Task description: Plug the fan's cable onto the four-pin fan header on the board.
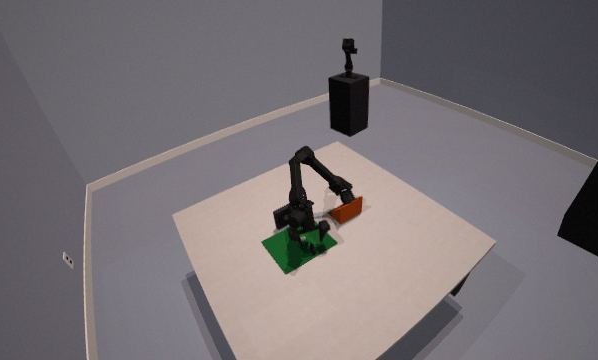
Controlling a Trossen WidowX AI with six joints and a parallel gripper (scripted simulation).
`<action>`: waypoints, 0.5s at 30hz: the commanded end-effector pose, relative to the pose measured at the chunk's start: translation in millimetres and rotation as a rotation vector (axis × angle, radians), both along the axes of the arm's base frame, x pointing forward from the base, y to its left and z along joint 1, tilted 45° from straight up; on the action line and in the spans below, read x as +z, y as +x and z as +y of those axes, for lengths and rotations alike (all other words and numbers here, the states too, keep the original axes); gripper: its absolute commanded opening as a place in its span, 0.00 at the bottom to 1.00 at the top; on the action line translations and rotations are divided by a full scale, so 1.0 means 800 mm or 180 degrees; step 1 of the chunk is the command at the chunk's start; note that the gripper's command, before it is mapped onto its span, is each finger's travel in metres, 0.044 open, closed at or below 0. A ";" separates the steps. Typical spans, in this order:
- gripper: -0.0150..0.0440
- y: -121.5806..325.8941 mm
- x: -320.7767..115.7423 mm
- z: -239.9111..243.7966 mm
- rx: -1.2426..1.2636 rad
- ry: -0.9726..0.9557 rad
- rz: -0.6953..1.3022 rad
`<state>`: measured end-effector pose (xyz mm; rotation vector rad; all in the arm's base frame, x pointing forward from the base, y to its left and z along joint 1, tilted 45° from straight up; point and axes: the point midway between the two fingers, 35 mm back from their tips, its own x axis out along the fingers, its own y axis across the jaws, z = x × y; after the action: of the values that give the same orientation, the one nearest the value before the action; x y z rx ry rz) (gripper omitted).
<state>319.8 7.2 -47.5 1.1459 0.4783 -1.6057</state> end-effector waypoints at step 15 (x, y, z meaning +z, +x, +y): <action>1.00 -0.007 -0.026 -0.027 0.0002 -0.0024 0.0030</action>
<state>317.2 -10.1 -64.4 1.1447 0.4762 -1.6062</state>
